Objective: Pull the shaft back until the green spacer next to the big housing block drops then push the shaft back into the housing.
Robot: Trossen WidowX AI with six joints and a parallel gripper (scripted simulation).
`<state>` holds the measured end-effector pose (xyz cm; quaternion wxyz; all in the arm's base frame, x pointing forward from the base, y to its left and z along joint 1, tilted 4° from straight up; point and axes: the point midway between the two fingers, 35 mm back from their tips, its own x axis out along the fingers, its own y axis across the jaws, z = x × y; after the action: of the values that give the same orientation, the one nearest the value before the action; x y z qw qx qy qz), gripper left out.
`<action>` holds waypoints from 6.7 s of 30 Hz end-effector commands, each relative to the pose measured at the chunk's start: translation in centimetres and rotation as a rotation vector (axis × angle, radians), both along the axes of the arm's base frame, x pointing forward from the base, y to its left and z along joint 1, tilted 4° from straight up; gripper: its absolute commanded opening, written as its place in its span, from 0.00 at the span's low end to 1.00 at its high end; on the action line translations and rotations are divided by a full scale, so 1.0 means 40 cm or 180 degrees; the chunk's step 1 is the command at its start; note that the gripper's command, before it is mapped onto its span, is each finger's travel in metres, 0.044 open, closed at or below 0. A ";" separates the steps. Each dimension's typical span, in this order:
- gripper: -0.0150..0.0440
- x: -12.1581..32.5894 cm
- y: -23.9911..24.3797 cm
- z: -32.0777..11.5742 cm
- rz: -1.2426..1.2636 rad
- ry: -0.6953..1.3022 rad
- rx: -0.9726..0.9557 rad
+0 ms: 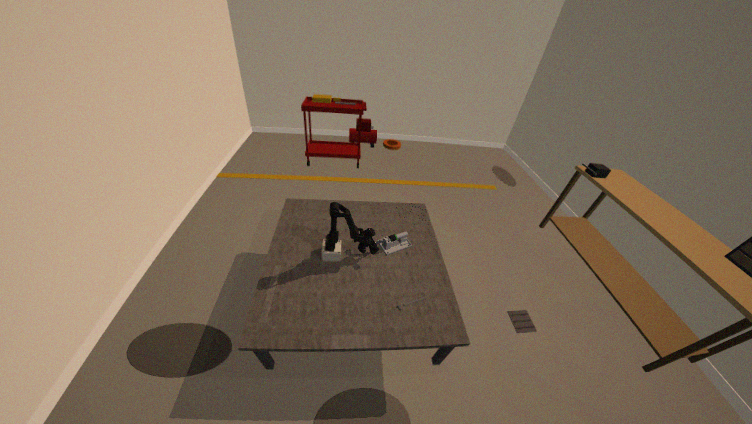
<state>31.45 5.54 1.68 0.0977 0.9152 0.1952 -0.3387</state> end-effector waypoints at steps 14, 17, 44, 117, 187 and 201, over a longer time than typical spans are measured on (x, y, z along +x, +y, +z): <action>0.25 -0.006 -0.001 -0.001 0.0020 0.0001 -0.0006; 0.25 -0.007 -0.002 -0.001 0.0020 0.0001 -0.0006; 0.25 -0.014 -0.005 -0.002 0.0020 0.0002 -0.0007; 0.25 -0.033 -0.014 -0.003 0.0020 0.0004 -0.0008; 0.25 -0.051 -0.023 -0.005 0.0020 0.0006 -0.0009; 0.25 -0.055 -0.025 -0.005 0.0020 0.0006 -0.0009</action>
<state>29.37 4.53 1.51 0.0980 0.9149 0.1957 -0.3391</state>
